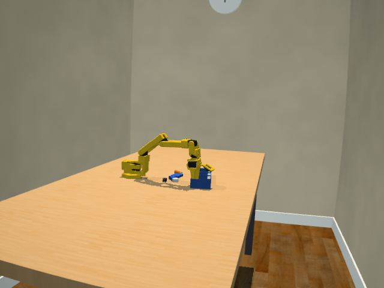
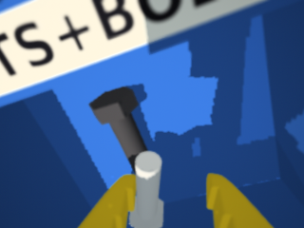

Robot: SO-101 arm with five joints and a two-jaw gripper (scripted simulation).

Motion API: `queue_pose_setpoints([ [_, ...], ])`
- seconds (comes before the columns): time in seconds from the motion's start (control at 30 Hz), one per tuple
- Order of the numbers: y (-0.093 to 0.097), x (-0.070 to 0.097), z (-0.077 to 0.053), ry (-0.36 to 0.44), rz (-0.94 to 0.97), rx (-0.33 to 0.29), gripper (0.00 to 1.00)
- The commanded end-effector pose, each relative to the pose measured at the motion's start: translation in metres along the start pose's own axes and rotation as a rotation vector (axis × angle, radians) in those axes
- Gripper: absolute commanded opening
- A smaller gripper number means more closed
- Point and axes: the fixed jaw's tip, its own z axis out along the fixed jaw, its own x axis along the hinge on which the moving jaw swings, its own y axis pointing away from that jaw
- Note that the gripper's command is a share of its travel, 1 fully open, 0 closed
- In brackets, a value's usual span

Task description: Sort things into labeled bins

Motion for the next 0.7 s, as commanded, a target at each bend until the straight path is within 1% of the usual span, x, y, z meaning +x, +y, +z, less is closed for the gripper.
queue_pose_setpoints([
  [0.0,0.003,-0.008,-0.016,-0.064,0.001,-0.002,0.17],
  [0.13,0.003,-0.008,-0.019,-0.066,0.001,-0.003,0.17],
  [0.37,0.003,-0.007,-0.038,-0.077,0.001,-0.003,0.17],
  [0.6,0.003,-0.019,-0.058,-0.187,0.002,-0.004,0.17],
  [0.67,0.003,-0.019,-0.058,-0.187,0.002,-0.004,0.17],
])
